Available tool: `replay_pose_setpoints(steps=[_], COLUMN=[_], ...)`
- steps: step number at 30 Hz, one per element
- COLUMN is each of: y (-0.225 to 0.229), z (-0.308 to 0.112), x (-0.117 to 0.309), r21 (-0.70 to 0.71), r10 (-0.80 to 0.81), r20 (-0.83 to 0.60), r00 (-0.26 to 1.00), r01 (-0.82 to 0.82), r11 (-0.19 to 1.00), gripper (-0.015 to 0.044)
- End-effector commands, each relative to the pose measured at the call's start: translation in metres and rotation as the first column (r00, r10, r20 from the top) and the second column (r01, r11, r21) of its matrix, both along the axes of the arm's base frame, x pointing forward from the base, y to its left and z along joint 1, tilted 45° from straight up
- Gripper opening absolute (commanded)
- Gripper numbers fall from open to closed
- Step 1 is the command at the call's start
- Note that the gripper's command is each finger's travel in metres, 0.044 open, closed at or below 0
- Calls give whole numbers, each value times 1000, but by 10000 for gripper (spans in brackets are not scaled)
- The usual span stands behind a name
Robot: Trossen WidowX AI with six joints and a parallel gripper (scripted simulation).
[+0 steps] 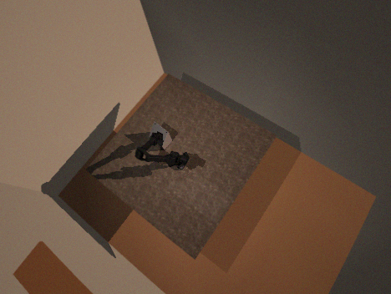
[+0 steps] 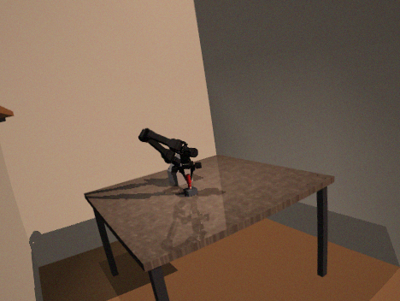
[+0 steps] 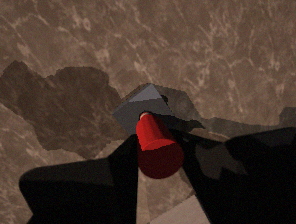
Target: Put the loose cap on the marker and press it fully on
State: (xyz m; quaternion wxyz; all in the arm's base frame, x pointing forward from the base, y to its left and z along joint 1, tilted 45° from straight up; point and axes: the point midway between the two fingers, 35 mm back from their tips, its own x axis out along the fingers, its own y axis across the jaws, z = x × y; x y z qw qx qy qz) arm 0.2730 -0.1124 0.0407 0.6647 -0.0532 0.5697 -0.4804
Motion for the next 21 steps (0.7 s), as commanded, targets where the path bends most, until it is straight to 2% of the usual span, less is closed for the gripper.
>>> replay_pose_setpoints(steps=[1,18,21], y=[-4,-15,-14], z=[-6,-15,-15], x=[-1,-4,-4], r21=[3,1,3], r10=[0,0,-4], r20=[-6,-7,-2], r00=[1000,1000,1000], r01=[0,0,4], r11=[1000,1000,1000], gripper=[0,0,79])
